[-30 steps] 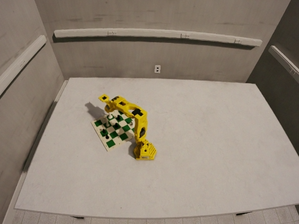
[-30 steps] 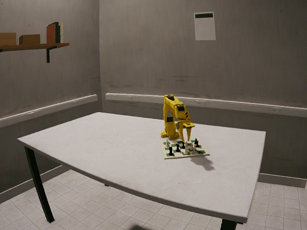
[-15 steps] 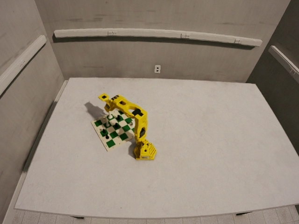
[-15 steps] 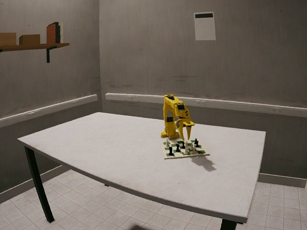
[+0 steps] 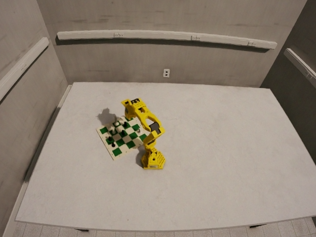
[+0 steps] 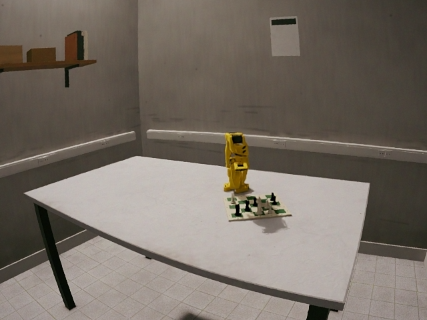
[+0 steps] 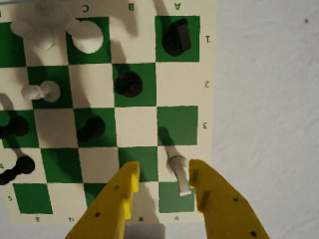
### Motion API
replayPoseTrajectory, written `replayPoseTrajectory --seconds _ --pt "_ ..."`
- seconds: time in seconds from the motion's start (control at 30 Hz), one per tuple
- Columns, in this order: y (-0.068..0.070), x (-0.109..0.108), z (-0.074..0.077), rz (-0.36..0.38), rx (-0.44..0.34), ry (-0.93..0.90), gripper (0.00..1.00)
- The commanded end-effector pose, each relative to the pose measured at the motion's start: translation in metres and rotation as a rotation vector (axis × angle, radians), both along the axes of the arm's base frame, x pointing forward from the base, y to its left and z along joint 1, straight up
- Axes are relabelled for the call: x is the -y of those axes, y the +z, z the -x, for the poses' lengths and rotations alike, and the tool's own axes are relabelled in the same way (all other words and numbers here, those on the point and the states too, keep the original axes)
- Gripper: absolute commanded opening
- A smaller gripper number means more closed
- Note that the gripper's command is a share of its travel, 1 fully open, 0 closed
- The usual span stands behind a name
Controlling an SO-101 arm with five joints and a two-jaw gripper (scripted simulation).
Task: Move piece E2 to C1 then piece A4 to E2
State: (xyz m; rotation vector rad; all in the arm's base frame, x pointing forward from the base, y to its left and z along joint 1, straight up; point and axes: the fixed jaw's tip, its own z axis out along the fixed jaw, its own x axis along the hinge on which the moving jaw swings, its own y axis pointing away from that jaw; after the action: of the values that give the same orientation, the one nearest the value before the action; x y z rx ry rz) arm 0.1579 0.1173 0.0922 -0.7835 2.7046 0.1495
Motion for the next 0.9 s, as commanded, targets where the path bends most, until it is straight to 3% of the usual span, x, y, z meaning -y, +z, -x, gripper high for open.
replayPoseTrajectory --seconds 0.0,0.87 --pt "0.0081 0.0356 0.0202 0.033 -0.040 -0.088 0.13" --pt "0.0033 0.0422 0.0265 0.036 -0.048 -0.108 0.13"
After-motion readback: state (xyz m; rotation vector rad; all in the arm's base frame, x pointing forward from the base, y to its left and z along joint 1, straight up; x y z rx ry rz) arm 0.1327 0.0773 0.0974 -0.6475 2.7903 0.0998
